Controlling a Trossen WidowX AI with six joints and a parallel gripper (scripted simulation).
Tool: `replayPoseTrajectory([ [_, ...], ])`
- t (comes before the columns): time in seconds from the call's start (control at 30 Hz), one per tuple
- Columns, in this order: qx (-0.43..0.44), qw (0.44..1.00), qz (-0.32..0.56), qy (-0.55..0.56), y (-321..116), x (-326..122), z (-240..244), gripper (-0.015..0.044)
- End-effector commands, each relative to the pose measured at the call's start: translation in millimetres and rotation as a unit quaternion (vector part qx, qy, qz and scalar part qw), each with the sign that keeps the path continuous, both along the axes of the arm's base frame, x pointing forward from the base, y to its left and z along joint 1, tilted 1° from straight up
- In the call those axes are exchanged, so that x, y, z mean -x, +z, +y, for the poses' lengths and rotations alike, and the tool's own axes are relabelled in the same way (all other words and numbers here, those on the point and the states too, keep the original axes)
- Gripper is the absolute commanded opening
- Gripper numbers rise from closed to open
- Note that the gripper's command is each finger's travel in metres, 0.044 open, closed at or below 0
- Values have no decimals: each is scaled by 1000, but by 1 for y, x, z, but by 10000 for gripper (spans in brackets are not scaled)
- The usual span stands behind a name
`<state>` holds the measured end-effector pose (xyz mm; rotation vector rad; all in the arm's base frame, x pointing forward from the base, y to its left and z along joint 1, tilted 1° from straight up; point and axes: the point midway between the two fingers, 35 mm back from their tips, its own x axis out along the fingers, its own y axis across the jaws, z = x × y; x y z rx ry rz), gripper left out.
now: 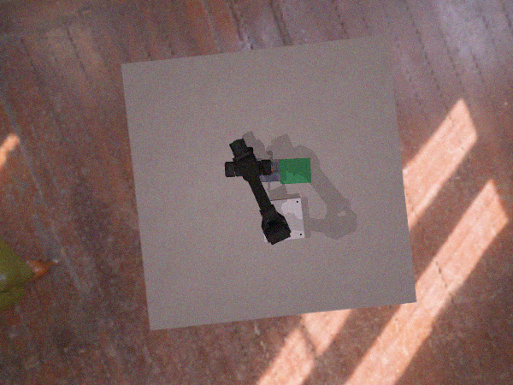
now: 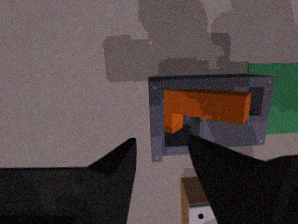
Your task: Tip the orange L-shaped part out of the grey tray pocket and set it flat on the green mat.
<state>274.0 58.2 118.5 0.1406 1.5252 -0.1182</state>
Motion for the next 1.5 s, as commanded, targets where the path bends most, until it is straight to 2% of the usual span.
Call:
replayPoseTrajectory([
  [0.0, 0, 1000, -2, 0, 0, -1, 0, 180],
  [0.37, 0, 1000, -2, 0, 0, -1, 0, 180],
  [0.5, 3, 998, -1, 67, 0, -1, -7, 280],
  [0.6, 10, 984, -1, 178, 0, -1, -18, 280],
  [0.83, 22, 890, 3, 456, -1, 0, -48, 280],
  [1.07, 27, 725, 6, 689, -2, 4, -76, 280],
  [1.13, 27, 705, 6, 709, -2, 4, -79, 280],
  [1.47, 27, 705, 6, 709, -12, 4, -79, 280],
])
